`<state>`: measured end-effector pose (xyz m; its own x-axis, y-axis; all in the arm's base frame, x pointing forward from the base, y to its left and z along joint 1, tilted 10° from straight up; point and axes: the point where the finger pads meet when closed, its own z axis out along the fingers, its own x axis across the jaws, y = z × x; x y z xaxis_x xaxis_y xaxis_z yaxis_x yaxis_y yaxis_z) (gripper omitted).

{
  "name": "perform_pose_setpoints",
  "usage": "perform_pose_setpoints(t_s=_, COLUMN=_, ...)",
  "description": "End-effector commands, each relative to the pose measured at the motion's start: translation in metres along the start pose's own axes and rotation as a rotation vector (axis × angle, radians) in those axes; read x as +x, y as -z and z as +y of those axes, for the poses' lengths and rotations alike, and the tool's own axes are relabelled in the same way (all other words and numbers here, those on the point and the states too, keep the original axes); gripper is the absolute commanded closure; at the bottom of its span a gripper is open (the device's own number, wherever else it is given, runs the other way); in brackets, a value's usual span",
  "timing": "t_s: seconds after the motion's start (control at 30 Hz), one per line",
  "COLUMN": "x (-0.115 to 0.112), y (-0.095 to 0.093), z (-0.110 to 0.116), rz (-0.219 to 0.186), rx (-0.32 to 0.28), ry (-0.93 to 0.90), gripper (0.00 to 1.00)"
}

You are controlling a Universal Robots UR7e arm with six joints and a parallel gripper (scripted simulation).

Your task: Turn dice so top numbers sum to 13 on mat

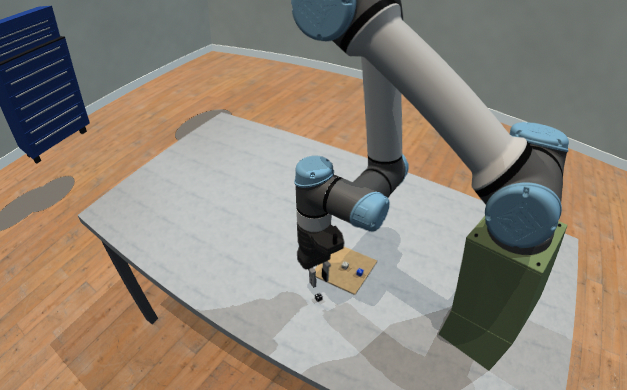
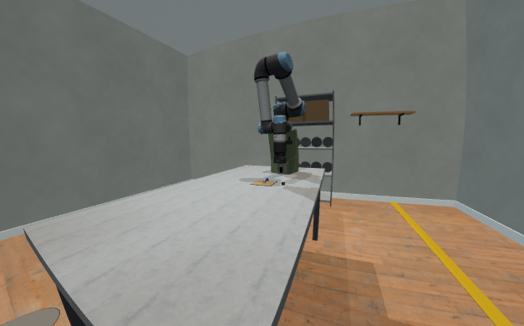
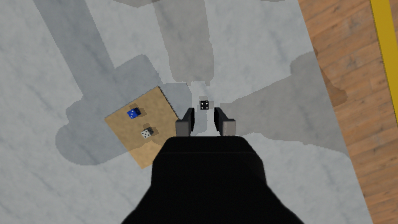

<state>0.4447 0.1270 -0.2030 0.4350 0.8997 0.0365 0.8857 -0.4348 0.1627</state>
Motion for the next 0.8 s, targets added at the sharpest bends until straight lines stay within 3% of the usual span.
perform_pose_setpoints(t_s=0.0, x=0.000, y=-0.001, z=0.000, rz=0.001, rx=-0.001, ry=0.000, gripper=0.36)
perform_pose_setpoints(t_s=0.77, x=0.001, y=-0.023, z=0.001, rz=0.000, rx=-0.001, ry=0.000, gripper=0.36)
